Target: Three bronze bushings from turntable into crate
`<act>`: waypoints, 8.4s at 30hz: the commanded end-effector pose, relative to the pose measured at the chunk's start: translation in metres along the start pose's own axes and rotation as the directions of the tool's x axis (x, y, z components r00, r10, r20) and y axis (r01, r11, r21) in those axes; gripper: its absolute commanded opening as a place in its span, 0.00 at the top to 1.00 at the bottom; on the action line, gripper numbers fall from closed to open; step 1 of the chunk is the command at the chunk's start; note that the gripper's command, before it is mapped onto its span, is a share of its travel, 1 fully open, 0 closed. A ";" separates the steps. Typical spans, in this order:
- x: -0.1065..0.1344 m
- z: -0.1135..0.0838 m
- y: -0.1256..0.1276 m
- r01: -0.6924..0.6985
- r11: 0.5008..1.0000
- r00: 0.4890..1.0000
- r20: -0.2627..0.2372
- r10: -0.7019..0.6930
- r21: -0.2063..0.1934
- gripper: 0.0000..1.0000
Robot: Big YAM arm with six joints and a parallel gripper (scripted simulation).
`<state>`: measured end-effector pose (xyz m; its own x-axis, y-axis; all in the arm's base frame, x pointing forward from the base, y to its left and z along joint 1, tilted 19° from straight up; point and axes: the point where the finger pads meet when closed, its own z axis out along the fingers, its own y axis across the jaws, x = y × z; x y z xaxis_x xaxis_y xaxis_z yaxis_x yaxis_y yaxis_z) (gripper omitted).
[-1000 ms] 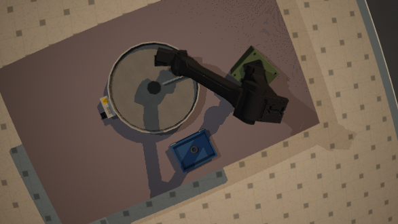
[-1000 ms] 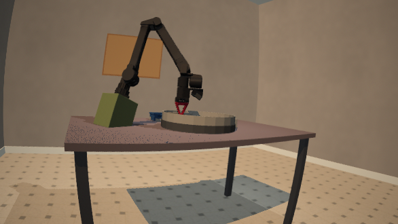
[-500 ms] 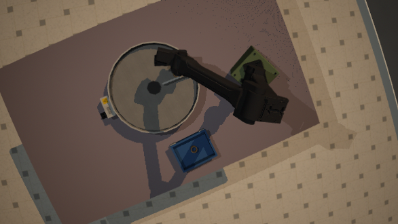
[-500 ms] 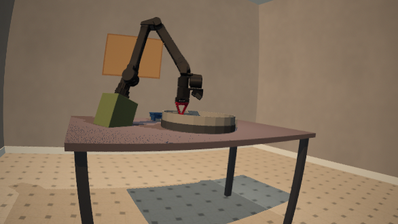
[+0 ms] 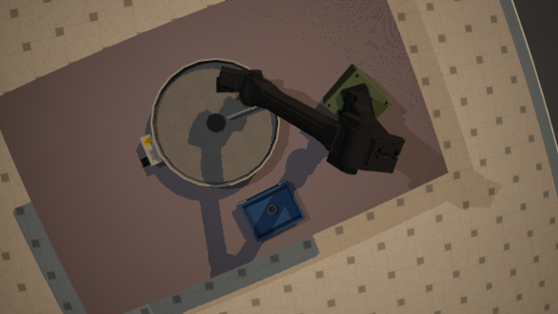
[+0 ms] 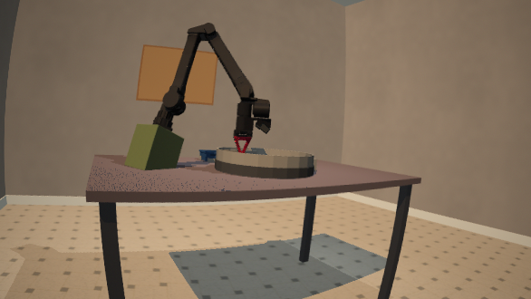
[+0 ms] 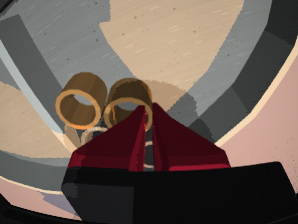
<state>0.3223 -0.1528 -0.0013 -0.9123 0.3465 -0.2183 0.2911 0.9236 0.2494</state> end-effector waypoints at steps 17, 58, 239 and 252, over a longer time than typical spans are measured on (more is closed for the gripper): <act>-0.001 -0.004 0.003 -0.009 1.000 1.000 0.002 0.009 -0.005 1.00; -0.021 -0.079 -0.003 0.017 1.000 0.999 0.043 -0.018 0.009 1.00; 0.111 -0.077 0.404 -0.014 0.999 1.000 0.017 0.015 -0.032 1.00; 0.111 -0.077 0.404 -0.014 0.999 1.000 0.017 0.015 -0.032 1.00</act>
<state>0.3017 0.2335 0.1266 -0.9148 0.3442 -0.2115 0.2902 0.9241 0.2486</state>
